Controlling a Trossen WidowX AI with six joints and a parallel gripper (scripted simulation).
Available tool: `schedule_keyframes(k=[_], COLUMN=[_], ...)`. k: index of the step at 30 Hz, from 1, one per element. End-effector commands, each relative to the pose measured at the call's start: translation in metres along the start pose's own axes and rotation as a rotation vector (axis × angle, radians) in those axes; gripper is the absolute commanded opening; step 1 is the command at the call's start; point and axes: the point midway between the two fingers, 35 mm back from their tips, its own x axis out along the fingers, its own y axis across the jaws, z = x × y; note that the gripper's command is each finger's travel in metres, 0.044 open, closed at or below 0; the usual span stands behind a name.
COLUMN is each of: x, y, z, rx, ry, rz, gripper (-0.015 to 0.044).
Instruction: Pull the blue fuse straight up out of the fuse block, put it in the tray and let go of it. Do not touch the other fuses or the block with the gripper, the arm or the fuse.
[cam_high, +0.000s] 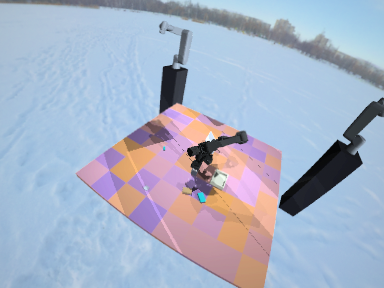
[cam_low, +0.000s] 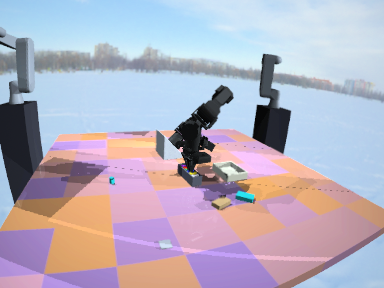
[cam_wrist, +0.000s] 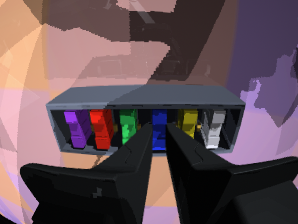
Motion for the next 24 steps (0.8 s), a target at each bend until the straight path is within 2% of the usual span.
schedule_keyframes(k=[1,24], x=[-0.0002,-0.0088], y=[-0.0002,-0.0005], z=[0.0,-0.0004], rx=[0.0,0.001], ry=[0.0,0.0], rz=[-0.001,-0.001], gripper=[0.0013,0.0])
